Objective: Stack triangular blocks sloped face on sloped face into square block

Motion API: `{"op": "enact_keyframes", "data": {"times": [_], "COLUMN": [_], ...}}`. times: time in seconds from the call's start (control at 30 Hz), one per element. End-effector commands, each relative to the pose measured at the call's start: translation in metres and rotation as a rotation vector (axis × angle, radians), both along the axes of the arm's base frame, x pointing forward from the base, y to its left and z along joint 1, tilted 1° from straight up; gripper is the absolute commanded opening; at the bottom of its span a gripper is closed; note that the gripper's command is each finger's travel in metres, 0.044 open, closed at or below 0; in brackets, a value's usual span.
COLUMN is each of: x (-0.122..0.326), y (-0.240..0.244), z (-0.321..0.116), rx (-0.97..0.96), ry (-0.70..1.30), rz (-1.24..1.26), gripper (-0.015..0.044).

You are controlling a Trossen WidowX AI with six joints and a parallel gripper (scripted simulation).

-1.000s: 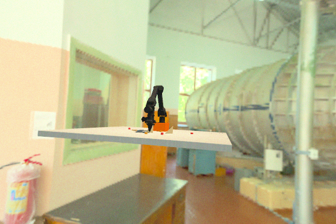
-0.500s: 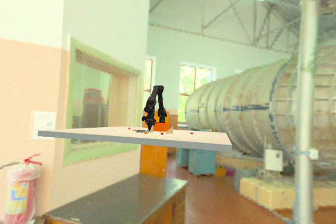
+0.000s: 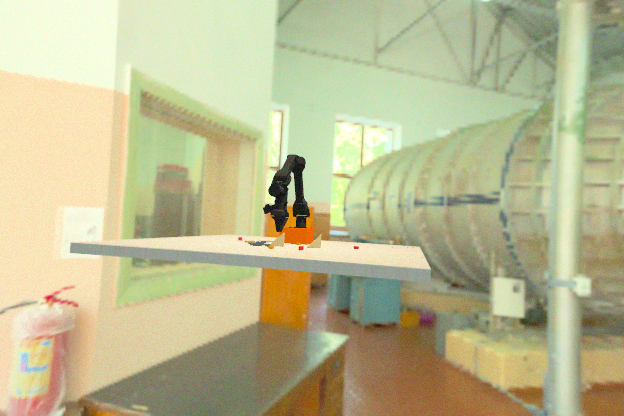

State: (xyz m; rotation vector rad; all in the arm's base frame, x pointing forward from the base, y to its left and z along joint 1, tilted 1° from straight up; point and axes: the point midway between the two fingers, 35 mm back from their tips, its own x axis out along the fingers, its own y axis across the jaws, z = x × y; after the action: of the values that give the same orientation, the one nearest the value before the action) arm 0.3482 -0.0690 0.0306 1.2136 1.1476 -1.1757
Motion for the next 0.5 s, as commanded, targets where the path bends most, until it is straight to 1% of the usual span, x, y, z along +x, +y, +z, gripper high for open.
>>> {"op": "enact_keyframes", "data": {"times": [0.0,0.23,0.47], "x": [0.0,-0.001,-0.001], "y": [0.005,0.019,0.033], "z": [0.001,0.006,0.014], "rx": [-0.04,-0.154,-0.219], "ry": [0.024,0.136,0.304], "rz": [0.217,0.99,1.76], "gripper": [0.044,0.044,0.044]}}
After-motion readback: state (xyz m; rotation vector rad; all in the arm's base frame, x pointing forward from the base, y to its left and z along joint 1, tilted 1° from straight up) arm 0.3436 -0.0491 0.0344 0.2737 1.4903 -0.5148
